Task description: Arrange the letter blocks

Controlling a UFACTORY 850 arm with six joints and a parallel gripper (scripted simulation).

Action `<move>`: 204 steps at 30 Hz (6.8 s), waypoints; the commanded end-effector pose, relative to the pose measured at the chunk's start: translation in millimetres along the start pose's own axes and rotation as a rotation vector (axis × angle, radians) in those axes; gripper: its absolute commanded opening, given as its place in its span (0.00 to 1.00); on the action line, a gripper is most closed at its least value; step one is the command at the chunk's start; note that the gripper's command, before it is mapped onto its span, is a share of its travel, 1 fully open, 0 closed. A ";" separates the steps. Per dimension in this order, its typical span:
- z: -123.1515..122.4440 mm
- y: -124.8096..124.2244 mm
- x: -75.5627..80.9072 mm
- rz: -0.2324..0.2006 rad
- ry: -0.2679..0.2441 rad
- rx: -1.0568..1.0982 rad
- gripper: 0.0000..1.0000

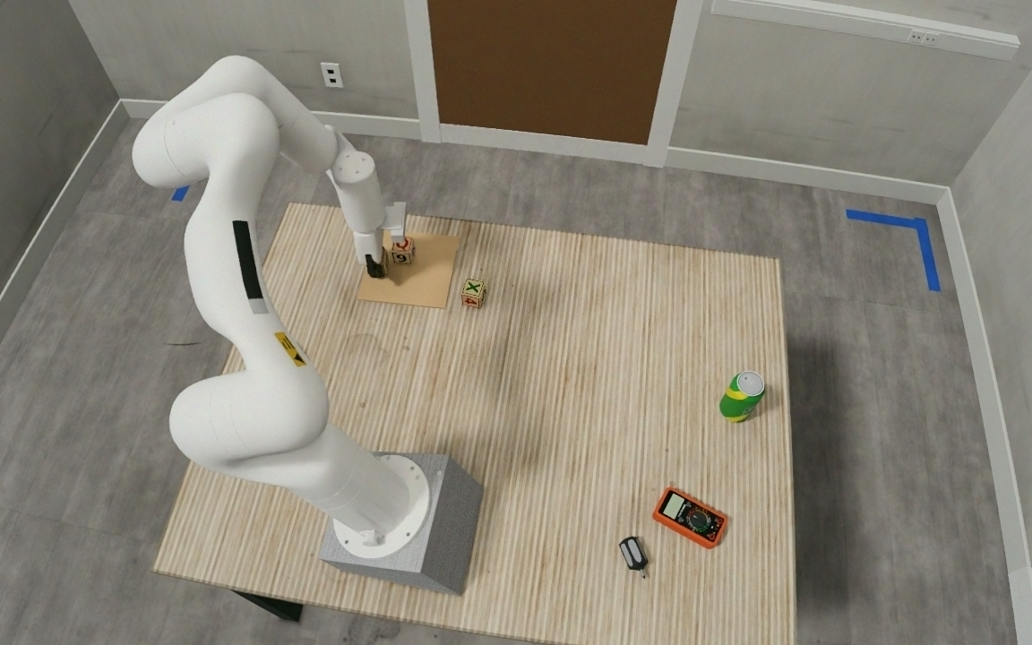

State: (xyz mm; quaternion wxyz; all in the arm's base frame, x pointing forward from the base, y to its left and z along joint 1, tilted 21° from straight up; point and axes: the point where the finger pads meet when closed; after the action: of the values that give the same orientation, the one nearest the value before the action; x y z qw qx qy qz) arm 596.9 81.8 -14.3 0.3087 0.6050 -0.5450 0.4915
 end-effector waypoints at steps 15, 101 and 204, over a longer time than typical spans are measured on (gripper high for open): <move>0.2 -1.1 0.8 0.002 0.001 0.000 0.57; 64.2 -16.1 103.6 0.002 0.001 -0.090 0.87; 64.3 -16.6 25.9 0.002 0.001 -0.090 0.87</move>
State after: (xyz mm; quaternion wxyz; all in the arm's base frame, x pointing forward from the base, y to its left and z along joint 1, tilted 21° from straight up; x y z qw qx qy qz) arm 625.7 15.4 -2.5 0.3357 0.5906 -0.5665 0.4665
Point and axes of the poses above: the point where the finger pads meet when closed, its own x axis back along the fingers, its own y axis across the jaws, z = x × y, and after that the axes turned 15 degrees about x, right-handed
